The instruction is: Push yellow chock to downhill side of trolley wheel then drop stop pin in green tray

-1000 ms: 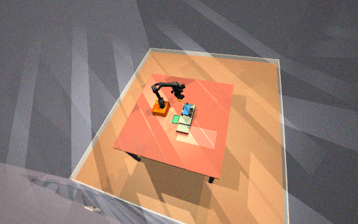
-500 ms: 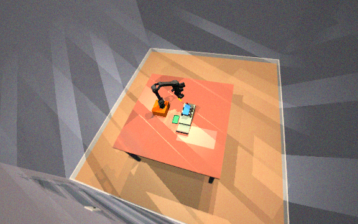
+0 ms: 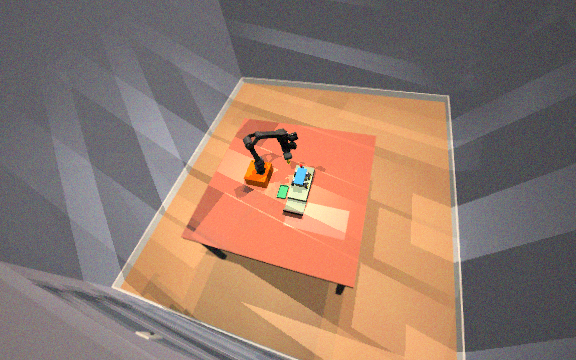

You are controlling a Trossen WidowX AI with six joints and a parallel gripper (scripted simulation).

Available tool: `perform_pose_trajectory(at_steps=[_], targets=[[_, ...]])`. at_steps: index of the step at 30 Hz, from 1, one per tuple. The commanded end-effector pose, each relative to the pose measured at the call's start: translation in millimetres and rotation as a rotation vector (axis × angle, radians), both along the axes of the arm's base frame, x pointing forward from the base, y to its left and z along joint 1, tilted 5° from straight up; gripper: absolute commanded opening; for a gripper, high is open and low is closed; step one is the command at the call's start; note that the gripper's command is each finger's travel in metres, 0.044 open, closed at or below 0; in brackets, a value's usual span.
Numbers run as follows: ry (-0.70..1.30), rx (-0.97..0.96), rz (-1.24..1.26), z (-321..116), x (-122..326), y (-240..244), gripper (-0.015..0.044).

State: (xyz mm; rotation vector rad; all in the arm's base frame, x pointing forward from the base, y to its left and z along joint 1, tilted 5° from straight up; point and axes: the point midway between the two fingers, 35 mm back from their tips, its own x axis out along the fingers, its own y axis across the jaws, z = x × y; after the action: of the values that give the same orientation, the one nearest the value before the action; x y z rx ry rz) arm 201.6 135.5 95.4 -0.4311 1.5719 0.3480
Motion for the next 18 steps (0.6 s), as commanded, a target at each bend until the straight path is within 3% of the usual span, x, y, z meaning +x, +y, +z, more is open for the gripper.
perform_pose_trajectory(at_steps=[1,18], targets=[[-0.005,-0.001,-0.130,0.4,-0.4,0.4,0.0000],[-0.039,-0.014,-0.694,0.4,-0.4,0.3,0.0000]])
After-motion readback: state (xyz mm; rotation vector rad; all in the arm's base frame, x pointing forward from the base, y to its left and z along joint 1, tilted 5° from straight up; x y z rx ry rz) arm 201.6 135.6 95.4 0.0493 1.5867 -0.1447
